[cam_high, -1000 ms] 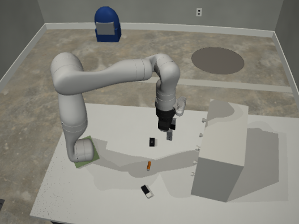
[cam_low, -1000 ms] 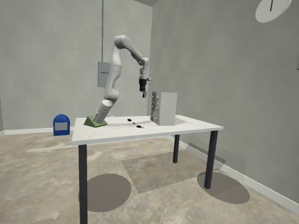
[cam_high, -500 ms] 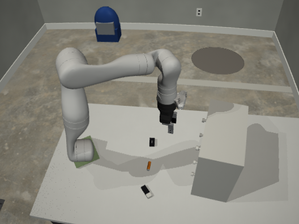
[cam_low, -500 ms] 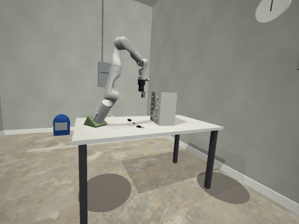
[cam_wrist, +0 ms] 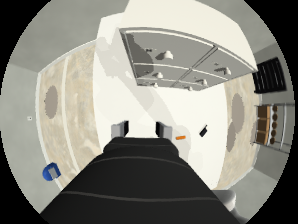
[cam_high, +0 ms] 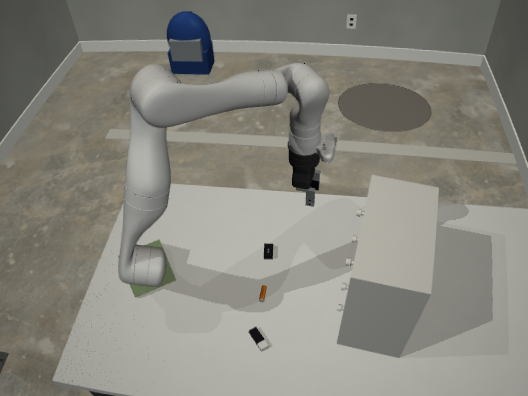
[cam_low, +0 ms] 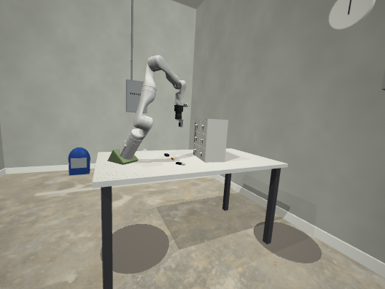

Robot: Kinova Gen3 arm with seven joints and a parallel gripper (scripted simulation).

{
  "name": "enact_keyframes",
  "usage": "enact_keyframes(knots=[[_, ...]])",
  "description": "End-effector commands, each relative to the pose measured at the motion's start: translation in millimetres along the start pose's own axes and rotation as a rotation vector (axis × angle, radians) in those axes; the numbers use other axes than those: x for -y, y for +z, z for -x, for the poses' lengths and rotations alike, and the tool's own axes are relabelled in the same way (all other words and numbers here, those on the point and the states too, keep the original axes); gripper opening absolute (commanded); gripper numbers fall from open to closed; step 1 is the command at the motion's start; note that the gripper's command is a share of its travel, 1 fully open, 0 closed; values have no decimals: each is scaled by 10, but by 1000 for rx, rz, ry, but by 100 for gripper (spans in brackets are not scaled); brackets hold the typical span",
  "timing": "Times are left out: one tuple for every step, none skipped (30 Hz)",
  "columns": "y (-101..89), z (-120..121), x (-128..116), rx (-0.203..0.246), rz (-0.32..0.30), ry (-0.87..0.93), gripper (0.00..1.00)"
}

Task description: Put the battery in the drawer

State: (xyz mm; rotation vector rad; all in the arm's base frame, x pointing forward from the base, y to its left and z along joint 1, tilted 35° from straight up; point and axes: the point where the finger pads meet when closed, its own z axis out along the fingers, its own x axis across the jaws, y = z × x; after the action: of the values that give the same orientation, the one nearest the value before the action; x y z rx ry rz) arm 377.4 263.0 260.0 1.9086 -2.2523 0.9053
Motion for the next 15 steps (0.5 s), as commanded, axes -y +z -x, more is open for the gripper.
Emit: enact_keyframes(knots=[[61, 16, 55, -22, -4, 10, 100], [64, 34, 55, -22, -4, 10, 100], [66, 43, 55, -22, -4, 10, 100], [67, 47, 54, -22, -4, 10, 100], [67, 48, 54, -22, -4, 10, 100], [67, 48, 54, -22, -4, 10, 100], [67, 48, 55, -22, -4, 10, 100], [68, 48, 55, -22, -4, 10, 100], [68, 47, 55, -22, -5, 10, 100], [70, 47, 56, -22, -7, 10, 100], [72, 47, 58, -22, -9, 10, 100], [75, 47, 60, -22, -12, 10, 100], [78, 47, 62, -23, -15, 10, 100], [83, 46, 65, -23, -20, 10, 100], [88, 46, 68, -23, -26, 11, 100]])
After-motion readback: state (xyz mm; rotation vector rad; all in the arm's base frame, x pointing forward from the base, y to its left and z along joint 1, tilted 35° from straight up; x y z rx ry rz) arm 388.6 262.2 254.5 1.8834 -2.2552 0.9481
